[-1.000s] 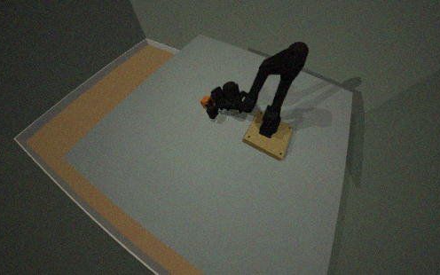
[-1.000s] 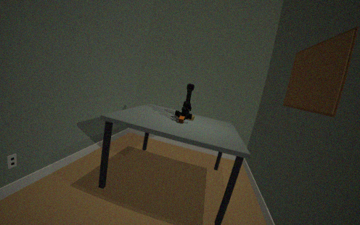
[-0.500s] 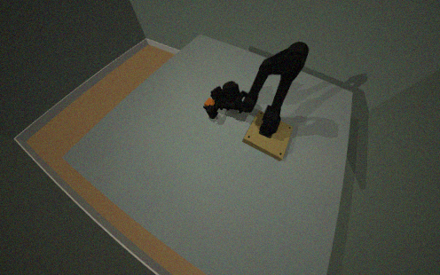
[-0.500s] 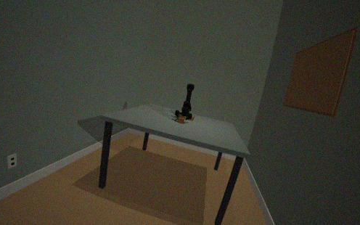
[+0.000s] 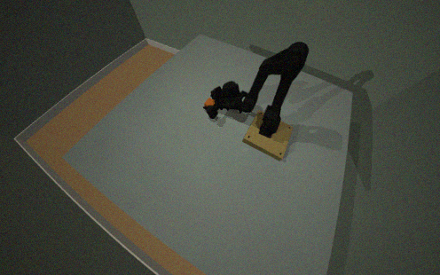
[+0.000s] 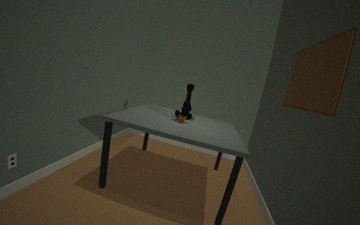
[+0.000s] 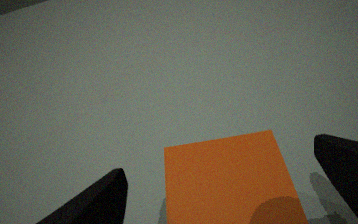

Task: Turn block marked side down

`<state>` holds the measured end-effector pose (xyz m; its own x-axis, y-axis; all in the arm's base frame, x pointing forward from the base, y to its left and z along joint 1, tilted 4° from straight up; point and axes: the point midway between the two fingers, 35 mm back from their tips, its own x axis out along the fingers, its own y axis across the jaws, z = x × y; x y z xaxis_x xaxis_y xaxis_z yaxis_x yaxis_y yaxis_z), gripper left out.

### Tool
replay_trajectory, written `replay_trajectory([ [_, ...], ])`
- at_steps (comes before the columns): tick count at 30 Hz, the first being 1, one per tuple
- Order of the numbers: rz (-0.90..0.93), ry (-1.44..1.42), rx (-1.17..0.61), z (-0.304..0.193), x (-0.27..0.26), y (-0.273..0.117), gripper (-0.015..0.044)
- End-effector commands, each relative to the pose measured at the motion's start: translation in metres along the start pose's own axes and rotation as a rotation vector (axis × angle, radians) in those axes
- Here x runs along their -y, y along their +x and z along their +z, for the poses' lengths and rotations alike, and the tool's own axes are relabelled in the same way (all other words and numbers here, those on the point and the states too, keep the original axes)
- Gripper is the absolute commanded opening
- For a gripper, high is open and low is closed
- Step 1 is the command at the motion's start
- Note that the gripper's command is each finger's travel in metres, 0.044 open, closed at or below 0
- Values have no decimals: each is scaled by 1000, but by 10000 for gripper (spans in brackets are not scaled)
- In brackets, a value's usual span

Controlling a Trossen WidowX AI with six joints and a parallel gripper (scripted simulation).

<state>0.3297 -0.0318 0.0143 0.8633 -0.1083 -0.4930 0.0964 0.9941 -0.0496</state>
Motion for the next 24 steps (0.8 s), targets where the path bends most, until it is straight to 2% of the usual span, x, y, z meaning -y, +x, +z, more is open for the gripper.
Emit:
replay_trajectory([
  [1,3,-5,0,0,0,0,440],
  [17,3,-5,-6,0,-1,1,440],
  [24,6,-2,-232,19,-2,5,440],
])
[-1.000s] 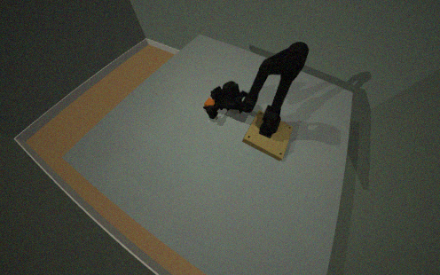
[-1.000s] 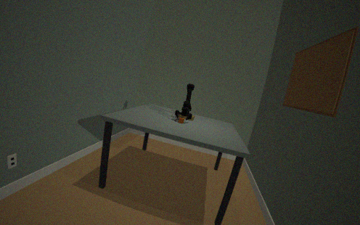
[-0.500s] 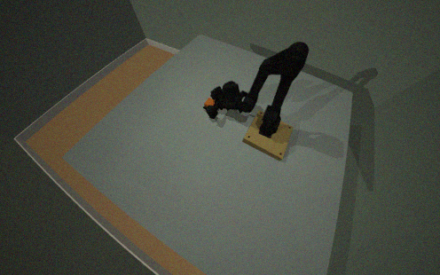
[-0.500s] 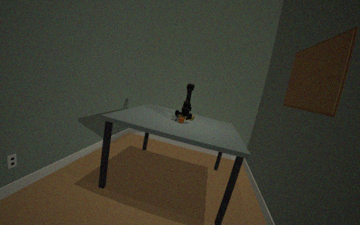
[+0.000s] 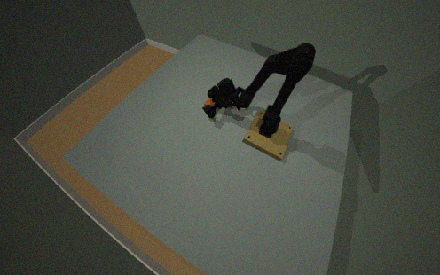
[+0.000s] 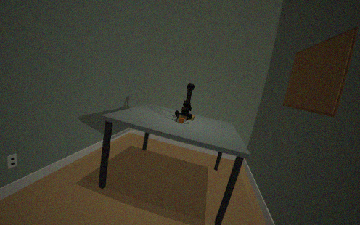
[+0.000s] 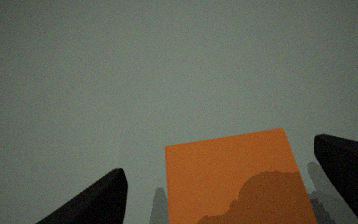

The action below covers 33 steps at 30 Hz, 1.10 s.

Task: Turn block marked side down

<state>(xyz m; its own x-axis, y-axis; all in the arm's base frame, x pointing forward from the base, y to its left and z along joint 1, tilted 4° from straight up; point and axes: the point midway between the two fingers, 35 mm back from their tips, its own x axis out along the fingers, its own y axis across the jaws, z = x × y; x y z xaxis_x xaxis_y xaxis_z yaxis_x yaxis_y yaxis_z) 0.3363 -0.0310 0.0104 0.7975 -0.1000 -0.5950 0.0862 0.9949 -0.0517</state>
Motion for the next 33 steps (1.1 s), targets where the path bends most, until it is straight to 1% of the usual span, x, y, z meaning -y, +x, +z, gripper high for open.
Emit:
replay_trajectory([
  [1,-1,6,-146,22,0,-9,440],
  [6,-3,5,-328,39,1,-46,440],
  [7,-4,6,-323,48,1,-52,440],
  [9,-4,4,-379,42,1,-61,440],
  [25,-4,3,-388,43,1,-62,440],
  [27,-4,3,-434,48,1,-60,440],
  [33,-2,4,-643,65,2,-53,440],
])
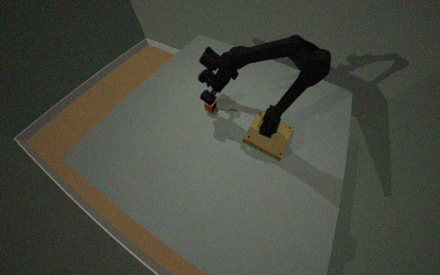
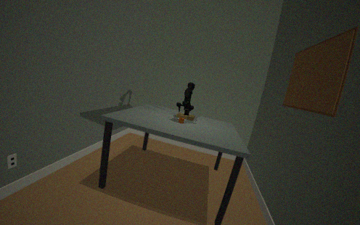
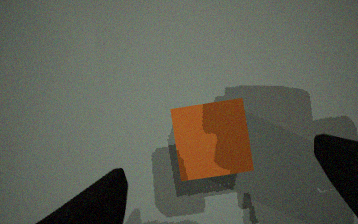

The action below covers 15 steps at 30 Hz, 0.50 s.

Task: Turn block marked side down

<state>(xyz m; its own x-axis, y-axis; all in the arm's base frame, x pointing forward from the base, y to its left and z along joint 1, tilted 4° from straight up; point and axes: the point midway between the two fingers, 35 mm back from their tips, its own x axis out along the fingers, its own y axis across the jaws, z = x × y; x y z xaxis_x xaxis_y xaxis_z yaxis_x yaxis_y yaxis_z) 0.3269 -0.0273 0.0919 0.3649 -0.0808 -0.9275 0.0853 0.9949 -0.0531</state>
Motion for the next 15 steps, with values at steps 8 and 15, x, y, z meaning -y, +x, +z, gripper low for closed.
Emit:
replay_trajectory([
  [8,0,6,-364,23,1,-6,440],
  [15,0,7,-387,24,1,-5,440],
])
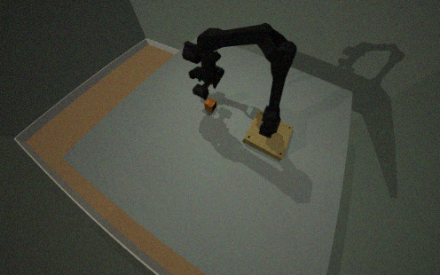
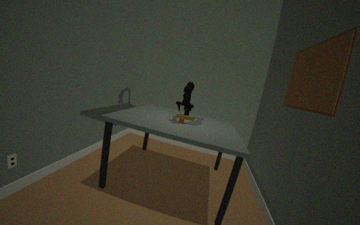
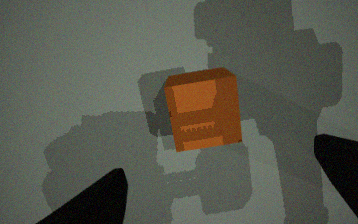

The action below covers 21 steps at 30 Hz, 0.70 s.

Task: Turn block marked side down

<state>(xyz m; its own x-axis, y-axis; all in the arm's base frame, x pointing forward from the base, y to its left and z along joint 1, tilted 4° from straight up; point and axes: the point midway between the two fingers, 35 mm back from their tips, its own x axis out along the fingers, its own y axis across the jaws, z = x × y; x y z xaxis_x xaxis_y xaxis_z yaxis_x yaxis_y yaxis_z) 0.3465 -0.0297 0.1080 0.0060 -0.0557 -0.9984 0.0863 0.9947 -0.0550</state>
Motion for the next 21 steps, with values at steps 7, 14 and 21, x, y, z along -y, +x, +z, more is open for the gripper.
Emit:
replay_trajectory([
  [7,3,6,-18,0,-1,35,440],
  [14,3,6,-18,-1,-1,50,440],
  [21,3,6,-18,-1,-1,58,440],
])
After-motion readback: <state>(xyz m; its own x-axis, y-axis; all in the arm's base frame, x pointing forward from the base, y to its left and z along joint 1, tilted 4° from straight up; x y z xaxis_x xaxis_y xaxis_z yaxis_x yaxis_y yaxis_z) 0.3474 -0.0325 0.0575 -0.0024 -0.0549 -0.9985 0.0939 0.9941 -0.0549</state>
